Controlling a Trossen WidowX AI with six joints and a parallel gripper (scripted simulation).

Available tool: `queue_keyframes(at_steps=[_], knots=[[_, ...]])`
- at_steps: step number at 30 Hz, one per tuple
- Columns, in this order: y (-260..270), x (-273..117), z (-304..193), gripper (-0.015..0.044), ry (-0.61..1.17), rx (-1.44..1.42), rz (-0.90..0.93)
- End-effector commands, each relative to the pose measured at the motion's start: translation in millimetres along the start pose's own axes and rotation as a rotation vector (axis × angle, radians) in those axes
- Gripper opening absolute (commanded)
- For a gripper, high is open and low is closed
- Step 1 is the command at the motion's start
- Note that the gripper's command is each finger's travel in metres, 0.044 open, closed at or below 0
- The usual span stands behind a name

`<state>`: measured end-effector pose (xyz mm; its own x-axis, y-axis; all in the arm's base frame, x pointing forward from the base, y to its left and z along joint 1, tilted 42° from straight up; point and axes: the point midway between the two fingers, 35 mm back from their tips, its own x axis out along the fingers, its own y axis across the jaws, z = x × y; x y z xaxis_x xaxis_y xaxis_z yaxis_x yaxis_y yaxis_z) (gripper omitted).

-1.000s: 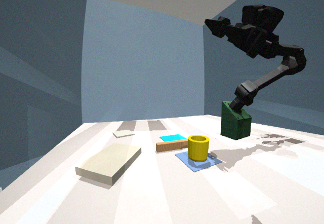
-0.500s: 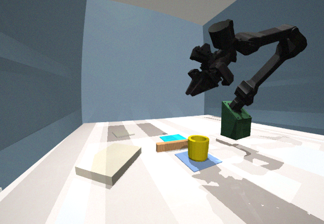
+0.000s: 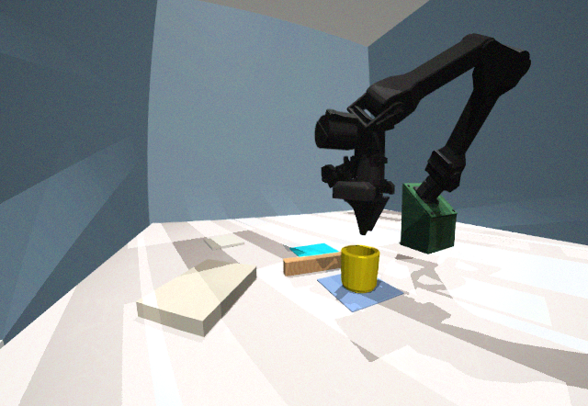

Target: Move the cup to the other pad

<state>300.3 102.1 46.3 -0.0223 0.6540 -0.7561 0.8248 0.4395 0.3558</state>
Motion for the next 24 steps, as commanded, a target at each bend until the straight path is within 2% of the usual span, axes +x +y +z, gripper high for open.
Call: queue_keyframes(at_steps=[1, 24], knots=[[0, 2, 0, 0.0167, 0.020, 0.027, -0.005], [0, 32, 2, 0.0167, 0.019, 0.027, -0.005]])
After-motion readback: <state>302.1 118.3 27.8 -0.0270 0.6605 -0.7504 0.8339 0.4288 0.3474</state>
